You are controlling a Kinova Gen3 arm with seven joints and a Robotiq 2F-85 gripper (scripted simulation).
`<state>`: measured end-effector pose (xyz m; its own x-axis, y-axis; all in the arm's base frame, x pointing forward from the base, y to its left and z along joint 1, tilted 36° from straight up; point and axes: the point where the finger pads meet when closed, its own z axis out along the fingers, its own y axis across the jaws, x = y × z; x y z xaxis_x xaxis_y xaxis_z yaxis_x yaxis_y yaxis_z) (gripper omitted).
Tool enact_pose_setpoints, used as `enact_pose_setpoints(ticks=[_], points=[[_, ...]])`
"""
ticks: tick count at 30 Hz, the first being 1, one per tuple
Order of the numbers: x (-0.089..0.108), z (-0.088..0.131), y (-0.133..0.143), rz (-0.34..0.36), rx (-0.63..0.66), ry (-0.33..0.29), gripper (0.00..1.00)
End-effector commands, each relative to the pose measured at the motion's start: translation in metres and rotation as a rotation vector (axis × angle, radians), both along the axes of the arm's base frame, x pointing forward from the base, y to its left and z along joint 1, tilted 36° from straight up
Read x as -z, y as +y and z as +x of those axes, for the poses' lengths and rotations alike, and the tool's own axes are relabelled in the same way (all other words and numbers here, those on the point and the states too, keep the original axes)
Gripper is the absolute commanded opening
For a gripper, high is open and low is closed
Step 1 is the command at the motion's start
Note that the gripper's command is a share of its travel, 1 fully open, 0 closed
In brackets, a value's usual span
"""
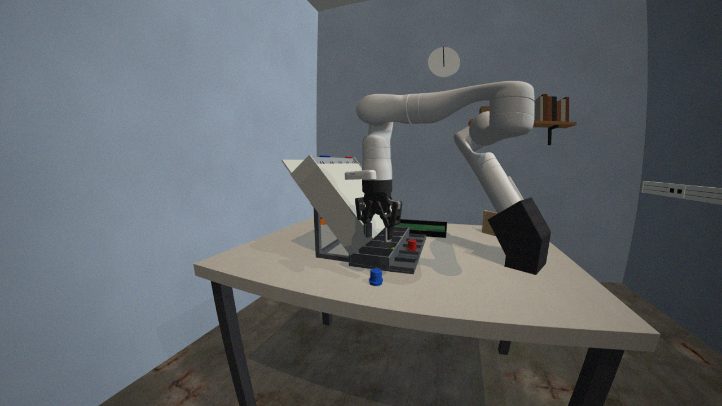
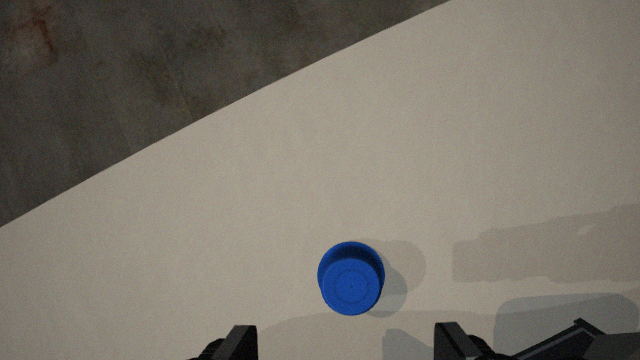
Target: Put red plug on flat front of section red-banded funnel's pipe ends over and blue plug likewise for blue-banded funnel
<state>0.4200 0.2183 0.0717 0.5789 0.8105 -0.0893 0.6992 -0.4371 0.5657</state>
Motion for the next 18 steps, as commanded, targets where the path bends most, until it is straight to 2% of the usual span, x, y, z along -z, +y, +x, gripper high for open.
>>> enact_pose_setpoints(ticks=[1, 10, 11, 18], points=[[-0.001, -0.0001, -0.0001, -0.123, -0.233, 0.095, 0.7], [-0.001, -0.0001, -0.0001, -0.127, -0.241, 0.098, 0.7], [-0.0013, -0.0007, 0.0001, -0.184, -0.347, 0.143, 0.7], [-0.0013, -0.0007, 0.0001, -0.184, -0.347, 0.143, 0.7]])
